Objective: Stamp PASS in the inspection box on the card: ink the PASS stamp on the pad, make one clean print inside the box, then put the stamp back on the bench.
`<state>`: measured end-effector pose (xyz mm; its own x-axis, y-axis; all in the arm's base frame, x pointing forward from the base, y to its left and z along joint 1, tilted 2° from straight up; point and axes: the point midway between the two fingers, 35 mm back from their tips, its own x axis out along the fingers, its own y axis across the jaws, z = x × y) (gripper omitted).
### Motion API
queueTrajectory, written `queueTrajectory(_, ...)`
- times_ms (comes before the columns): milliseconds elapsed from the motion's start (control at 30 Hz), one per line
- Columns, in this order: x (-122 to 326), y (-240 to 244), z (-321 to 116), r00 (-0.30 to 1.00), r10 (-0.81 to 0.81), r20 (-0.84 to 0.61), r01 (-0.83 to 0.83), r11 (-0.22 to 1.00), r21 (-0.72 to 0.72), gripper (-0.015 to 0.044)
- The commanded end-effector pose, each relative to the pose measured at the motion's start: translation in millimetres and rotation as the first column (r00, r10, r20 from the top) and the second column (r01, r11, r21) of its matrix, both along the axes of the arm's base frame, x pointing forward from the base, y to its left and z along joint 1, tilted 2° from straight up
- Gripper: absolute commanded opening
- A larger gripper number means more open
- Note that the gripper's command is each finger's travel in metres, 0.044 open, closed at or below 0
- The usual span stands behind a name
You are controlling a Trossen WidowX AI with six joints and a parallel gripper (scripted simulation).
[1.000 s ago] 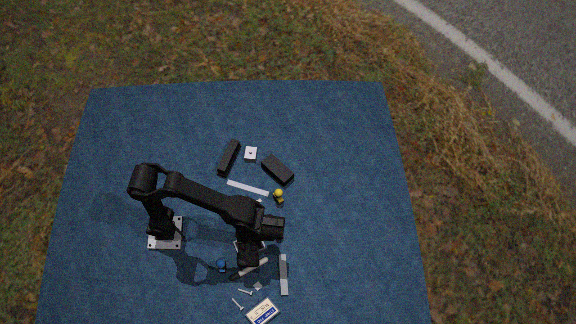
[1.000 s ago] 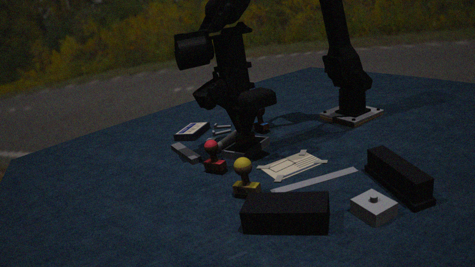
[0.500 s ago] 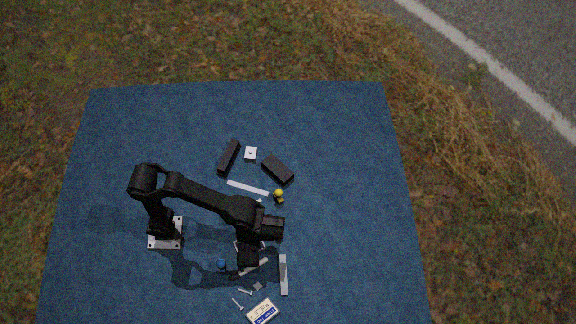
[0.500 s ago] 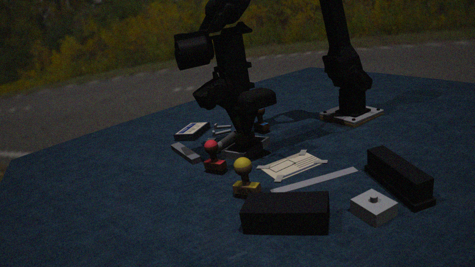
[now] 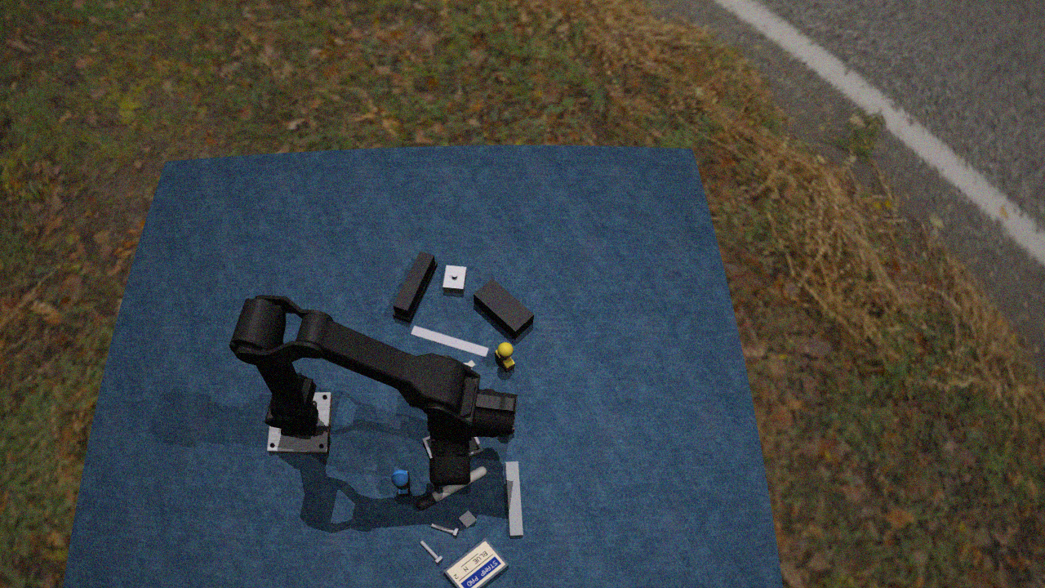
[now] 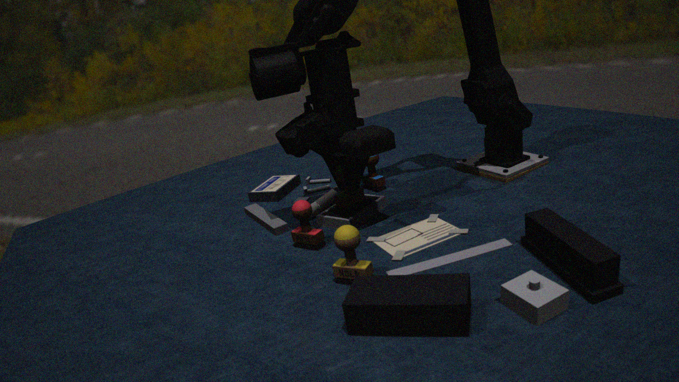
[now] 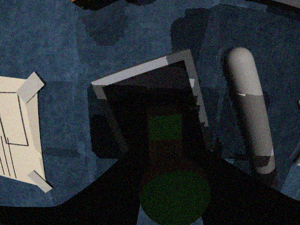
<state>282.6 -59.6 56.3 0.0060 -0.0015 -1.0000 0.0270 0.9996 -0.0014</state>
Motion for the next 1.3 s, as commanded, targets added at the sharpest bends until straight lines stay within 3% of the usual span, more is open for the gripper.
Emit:
queueTrajectory(0, 0, 0, -2, 1.000, 0.000, -0.001, 0.000, 1.000, 0.000, 0.0000)
queueTrajectory(1267, 1, -1, 24, 1.000, 0.000, 0.000, 0.000, 1.000, 0.000, 0.0000)
